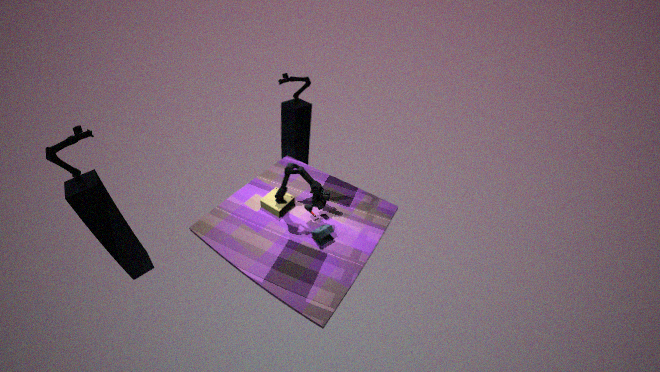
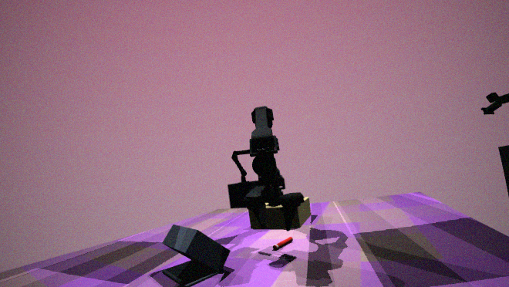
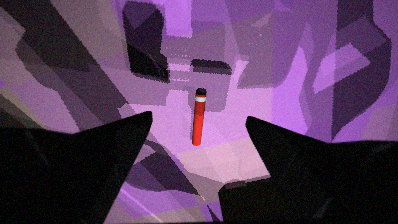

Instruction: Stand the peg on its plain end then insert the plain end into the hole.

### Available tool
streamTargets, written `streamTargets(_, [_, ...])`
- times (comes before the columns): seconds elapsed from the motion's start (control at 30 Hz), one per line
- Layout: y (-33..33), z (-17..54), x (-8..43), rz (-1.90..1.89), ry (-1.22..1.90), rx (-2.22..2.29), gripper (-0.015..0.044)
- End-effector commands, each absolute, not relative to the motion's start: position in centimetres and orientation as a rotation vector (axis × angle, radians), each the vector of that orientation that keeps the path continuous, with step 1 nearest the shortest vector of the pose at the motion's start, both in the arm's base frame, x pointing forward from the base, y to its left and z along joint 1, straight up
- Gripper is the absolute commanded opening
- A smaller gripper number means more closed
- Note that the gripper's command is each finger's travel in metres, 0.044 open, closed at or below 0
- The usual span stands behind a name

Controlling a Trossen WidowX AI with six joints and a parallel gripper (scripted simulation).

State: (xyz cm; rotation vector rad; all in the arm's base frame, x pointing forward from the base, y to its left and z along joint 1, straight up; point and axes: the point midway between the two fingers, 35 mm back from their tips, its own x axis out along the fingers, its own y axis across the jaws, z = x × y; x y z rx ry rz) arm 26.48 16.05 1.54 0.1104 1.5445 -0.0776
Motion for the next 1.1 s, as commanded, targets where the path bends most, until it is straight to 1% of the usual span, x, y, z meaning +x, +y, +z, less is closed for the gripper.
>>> streamTargets(0.0, [16.0,0.9,26.5,-0.084,1.543,0.109,0.0440])
streamTargets(1.0, [15.9,-3.7,26.4,-0.085,1.544,0.109,0.0440])
streamTargets(1.07, [15.9,-3.7,26.4,-0.085,1.544,0.109,0.0387])
